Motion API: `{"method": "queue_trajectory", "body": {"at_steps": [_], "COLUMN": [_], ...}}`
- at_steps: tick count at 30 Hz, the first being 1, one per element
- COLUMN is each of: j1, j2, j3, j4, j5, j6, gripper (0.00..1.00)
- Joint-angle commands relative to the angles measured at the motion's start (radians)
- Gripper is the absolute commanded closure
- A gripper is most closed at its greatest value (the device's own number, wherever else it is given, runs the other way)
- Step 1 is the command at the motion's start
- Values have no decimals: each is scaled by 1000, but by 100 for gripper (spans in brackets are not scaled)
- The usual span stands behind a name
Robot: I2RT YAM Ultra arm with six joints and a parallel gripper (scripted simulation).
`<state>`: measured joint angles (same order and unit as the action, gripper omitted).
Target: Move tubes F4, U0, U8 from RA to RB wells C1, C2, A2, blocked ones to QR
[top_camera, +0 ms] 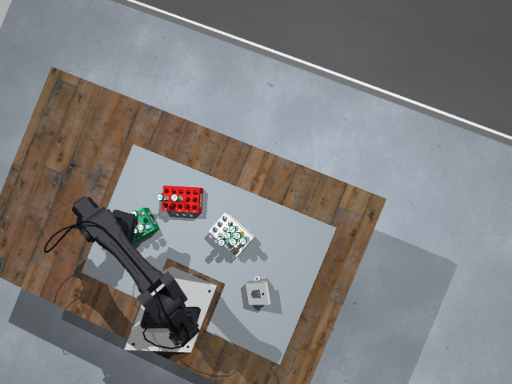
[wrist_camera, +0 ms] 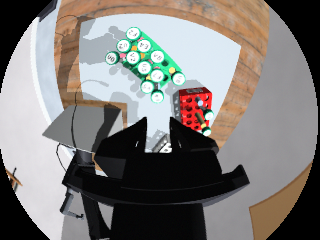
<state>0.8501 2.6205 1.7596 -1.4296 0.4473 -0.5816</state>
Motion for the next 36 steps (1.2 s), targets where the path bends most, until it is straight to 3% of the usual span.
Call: {"method": "queue_trajectory", "body": {"at_steps": [1,3,16,21,36], "j1": [40,39,11,-9,-27], "j2": [17,-21,-36,-42,1], "j3": [46,45,34,-45,-124], "j4": [-19,-20,-20,38,135], "j5": [-38,-38,-18,-2,17], "j6": [34,33,7,-2,-28], "gripper": [70,70,70,70,70]}}
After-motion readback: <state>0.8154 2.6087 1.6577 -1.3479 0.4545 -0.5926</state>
